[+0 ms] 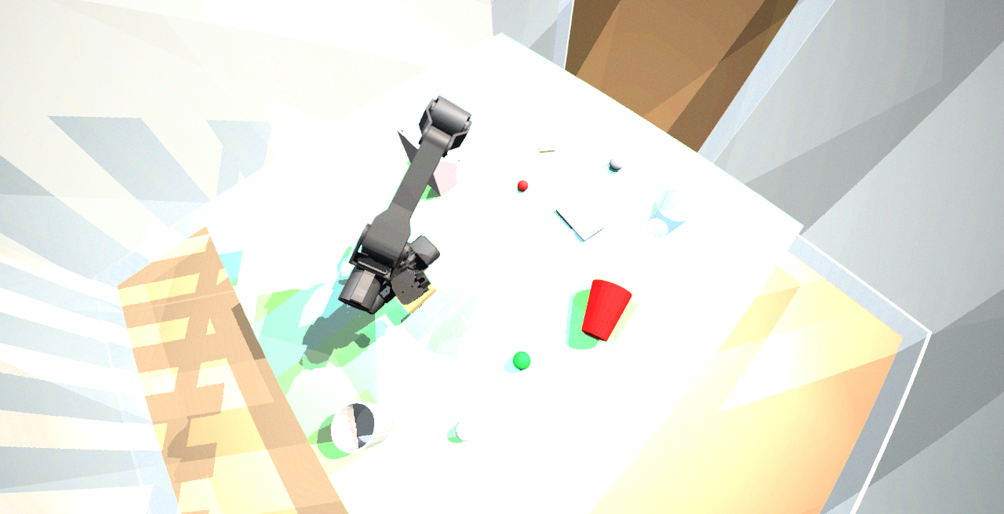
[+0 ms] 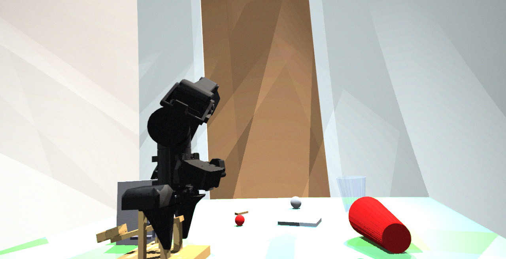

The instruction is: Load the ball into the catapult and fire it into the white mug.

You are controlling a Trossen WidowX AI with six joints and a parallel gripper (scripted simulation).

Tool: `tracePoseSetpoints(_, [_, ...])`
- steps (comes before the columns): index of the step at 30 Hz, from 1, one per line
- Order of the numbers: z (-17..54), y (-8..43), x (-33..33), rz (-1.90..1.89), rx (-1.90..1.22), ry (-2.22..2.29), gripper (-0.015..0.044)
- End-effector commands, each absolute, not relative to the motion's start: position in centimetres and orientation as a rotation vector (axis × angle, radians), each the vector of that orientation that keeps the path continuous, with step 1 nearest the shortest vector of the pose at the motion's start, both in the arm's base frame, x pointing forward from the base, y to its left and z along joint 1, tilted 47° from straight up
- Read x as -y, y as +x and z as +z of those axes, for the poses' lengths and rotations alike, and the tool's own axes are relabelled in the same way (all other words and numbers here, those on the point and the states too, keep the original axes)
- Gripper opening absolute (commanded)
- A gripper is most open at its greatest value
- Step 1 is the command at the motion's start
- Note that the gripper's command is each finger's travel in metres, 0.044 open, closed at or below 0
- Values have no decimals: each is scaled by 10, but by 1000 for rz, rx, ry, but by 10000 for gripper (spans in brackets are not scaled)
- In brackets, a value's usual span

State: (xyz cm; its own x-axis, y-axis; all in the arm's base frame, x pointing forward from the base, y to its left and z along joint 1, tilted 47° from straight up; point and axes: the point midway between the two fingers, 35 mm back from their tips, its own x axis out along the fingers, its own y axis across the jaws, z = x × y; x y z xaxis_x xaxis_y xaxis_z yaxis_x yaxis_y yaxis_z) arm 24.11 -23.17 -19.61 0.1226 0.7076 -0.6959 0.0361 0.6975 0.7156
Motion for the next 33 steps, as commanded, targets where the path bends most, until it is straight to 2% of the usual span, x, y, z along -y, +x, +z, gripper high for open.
tracePoseSetpoints(1, [-195,240,234,468,-1424,769,0])
tracePoseSetpoints(24, [-212,234,247,-112,-1609,1378,0])
tracePoseSetpoints(33, [-216,231,249,-131,-1612,1395,0])
